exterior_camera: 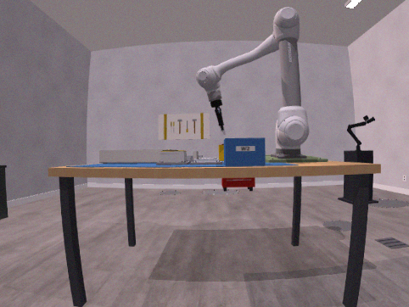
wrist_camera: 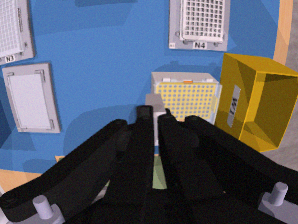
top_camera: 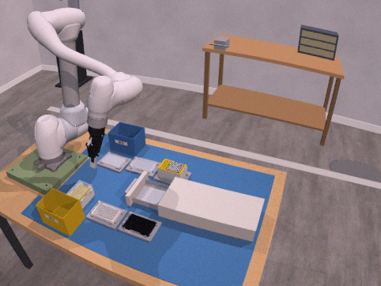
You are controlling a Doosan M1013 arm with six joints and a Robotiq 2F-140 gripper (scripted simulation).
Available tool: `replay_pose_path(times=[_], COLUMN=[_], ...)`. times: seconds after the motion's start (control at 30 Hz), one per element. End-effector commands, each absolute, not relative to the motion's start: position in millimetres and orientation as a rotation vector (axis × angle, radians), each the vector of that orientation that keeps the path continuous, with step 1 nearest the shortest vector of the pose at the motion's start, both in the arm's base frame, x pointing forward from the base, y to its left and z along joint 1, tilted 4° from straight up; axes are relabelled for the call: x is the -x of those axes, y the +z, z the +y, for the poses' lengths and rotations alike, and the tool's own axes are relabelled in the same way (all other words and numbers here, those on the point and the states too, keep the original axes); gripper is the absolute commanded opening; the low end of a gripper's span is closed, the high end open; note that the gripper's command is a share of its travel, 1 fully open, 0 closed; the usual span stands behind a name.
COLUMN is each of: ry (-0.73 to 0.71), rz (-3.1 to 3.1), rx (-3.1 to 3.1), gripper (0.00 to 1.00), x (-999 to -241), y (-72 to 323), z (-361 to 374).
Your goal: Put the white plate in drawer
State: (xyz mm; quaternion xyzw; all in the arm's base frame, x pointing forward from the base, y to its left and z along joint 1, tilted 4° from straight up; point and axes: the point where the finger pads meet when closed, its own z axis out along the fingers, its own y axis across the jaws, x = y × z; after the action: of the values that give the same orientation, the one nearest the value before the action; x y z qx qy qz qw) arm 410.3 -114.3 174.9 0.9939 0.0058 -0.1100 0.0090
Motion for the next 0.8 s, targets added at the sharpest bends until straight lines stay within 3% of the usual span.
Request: replay_pose_path(times=[0.0, 0.33, 0.47, 0.77], ry=[-0.216, -0.181, -0.008, -0.008], rz=[-0.016, -0.026, -0.071, -0.071], rx=[-3.147, -3.158, -3.213, -3.213], gripper=[0.0, 0.0, 0.0, 0.0], x=[-422.3, -443.4, -451.4, -465.3], y=[183.2, 199.9, 208.2, 222.8], z=[-100.6, -75.0, -63.9, -44.5])
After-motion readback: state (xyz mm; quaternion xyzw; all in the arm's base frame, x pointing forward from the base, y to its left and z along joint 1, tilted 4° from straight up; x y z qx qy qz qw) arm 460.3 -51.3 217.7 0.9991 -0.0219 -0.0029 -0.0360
